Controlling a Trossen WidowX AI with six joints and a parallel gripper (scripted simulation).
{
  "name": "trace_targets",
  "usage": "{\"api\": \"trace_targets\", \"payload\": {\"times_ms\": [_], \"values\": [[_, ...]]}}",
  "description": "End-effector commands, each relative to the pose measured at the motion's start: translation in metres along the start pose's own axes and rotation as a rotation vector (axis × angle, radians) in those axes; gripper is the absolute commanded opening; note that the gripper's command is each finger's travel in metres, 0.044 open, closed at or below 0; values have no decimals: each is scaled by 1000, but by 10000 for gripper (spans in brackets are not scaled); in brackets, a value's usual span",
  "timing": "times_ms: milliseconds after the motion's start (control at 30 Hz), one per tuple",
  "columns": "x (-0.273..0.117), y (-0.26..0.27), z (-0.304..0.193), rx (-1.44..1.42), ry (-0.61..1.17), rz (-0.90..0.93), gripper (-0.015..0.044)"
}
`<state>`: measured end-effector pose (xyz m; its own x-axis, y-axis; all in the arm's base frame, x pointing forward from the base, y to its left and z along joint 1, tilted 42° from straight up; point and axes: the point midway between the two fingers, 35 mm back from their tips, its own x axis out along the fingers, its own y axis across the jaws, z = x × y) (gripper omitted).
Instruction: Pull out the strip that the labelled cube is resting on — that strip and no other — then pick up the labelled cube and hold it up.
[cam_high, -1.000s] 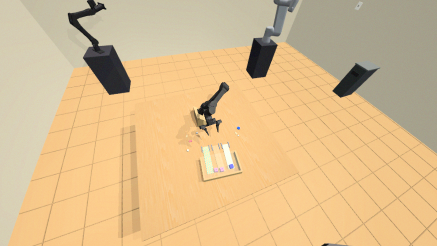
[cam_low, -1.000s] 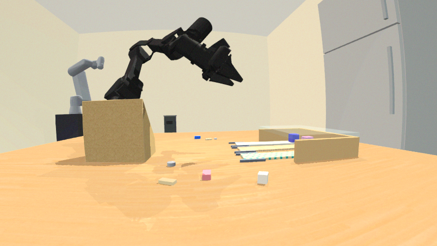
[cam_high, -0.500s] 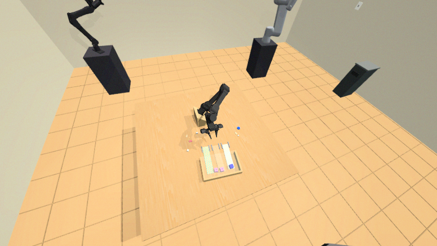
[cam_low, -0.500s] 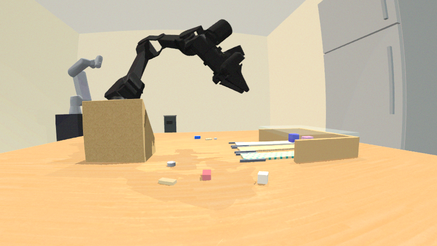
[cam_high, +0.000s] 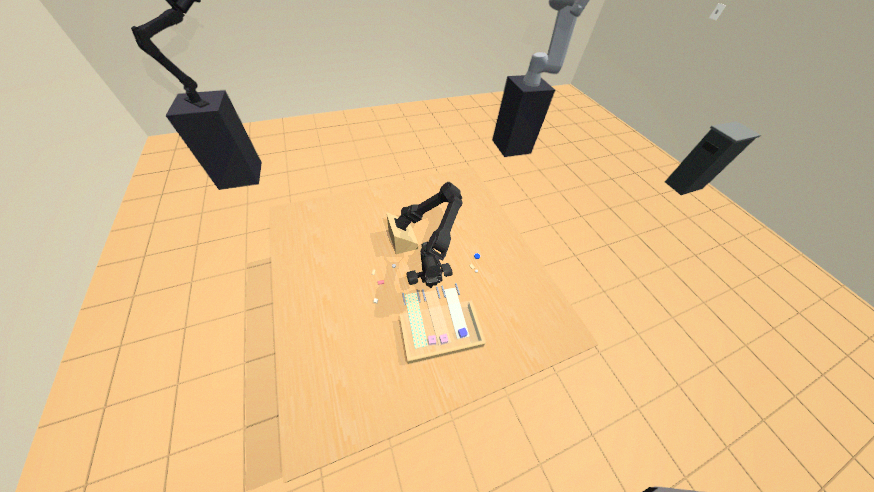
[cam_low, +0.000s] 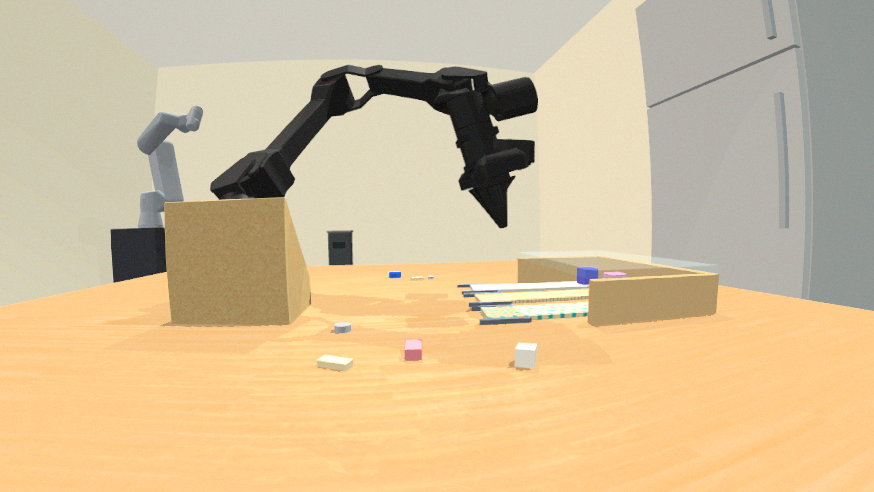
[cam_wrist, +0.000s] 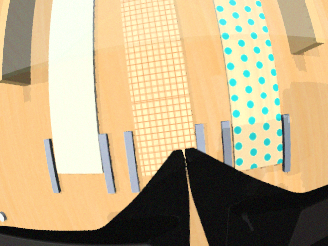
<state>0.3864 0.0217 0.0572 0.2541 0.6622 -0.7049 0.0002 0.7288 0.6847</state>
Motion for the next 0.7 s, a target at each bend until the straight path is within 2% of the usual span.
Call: {"api": "trace_targets", "payload": {"times_ms": [0,667], "values": [[34,13,-14,3,284,-29,0],[50,12,-11,2,284,-30,0]]}}
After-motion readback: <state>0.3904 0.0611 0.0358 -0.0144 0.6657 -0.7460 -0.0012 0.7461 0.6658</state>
